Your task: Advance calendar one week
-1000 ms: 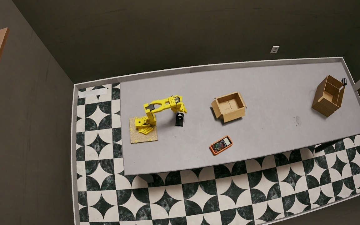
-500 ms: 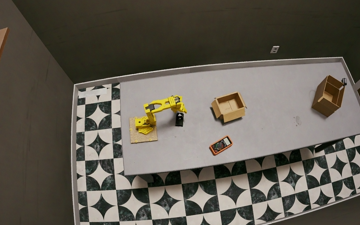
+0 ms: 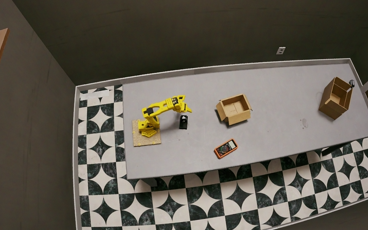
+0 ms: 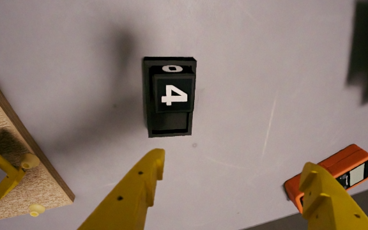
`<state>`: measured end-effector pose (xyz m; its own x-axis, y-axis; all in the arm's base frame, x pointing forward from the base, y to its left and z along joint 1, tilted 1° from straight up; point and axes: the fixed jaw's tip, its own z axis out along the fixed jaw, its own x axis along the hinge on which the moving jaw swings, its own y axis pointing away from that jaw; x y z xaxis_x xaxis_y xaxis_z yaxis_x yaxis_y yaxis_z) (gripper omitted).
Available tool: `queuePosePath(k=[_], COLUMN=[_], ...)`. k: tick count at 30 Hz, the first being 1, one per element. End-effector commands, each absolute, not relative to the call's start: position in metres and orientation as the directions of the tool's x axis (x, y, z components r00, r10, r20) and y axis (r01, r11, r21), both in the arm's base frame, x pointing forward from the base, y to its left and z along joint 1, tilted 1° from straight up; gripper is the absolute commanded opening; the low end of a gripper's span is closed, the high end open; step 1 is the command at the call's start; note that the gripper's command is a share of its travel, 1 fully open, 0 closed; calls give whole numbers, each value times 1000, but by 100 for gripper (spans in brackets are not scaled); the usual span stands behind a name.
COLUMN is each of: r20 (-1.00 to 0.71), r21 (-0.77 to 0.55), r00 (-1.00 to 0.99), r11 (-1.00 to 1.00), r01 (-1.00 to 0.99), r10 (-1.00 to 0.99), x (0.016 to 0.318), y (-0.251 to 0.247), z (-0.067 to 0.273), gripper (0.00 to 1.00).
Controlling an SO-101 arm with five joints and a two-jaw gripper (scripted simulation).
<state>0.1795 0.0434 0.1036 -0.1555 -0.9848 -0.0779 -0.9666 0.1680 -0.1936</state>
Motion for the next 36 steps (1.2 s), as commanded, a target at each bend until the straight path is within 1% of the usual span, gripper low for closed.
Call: queuePosePath(k=[1,6,11,25,36], r20=[-108,-158,-183,-181,-144], r21=[-257,-375,-435,-445,-458], r00=[-151,-133,-121,-107,-14], r11=[174,184,191,178,80], r01=[-951,-908,-880,-878,-885], r10=[-983,-978,-976,-978,-989], x=[180,179,177,177,177], y=[45,45,44,45,48], z=[116,137,148,150,149], gripper=[35,35,35,35,35])
